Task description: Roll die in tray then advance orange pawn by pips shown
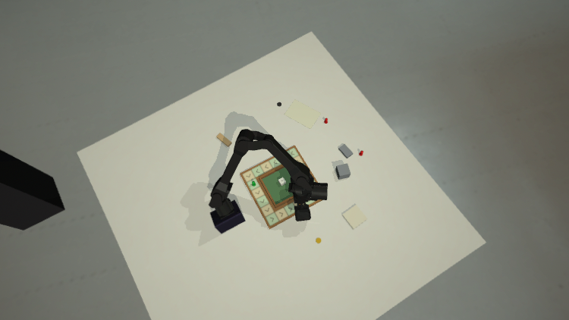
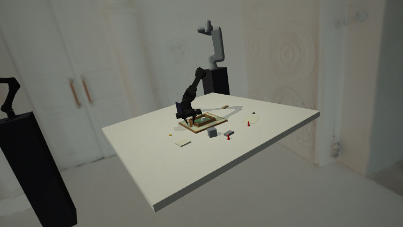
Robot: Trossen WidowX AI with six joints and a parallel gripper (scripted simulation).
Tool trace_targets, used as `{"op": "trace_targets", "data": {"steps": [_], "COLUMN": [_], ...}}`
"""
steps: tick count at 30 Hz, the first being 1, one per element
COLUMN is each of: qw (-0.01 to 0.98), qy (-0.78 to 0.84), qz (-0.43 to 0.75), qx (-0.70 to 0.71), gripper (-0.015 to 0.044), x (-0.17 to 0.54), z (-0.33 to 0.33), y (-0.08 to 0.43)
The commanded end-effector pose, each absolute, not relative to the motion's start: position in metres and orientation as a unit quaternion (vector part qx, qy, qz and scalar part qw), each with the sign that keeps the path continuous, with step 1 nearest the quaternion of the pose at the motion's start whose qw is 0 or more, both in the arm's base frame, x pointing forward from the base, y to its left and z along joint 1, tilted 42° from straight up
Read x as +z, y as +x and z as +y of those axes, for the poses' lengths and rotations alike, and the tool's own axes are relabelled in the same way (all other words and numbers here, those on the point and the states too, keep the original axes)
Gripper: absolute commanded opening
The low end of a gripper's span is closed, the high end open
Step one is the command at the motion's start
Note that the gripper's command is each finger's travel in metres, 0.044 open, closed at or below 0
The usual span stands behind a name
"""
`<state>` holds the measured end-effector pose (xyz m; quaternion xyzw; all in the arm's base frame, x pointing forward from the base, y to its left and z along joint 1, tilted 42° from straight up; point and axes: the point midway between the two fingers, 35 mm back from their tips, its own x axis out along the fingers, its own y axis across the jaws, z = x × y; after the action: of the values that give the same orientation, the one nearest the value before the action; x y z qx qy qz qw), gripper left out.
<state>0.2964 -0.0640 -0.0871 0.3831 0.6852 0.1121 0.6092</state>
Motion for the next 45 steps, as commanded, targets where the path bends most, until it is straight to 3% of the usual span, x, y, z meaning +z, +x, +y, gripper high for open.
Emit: {"op": "trace_targets", "data": {"steps": [1, 5, 10, 20, 45], "qw": [0.608, 0.608, 0.608, 0.608, 0.608], "qy": [0.387, 0.387, 0.387, 0.387, 0.386], "qz": [0.684, 0.684, 0.684, 0.684, 0.685], "qx": [0.112, 0.112, 0.112, 0.112, 0.110], "gripper": [0.0200, 0.0200, 0.0069, 0.0002, 0.0000], "x": [-0.091, -0.094, -0.094, -0.094, 0.003], "z": [-0.059, -0.056, -0.056, -0.056, -0.139], "y": [0.296, 0.296, 0.296, 0.296, 0.292]}}
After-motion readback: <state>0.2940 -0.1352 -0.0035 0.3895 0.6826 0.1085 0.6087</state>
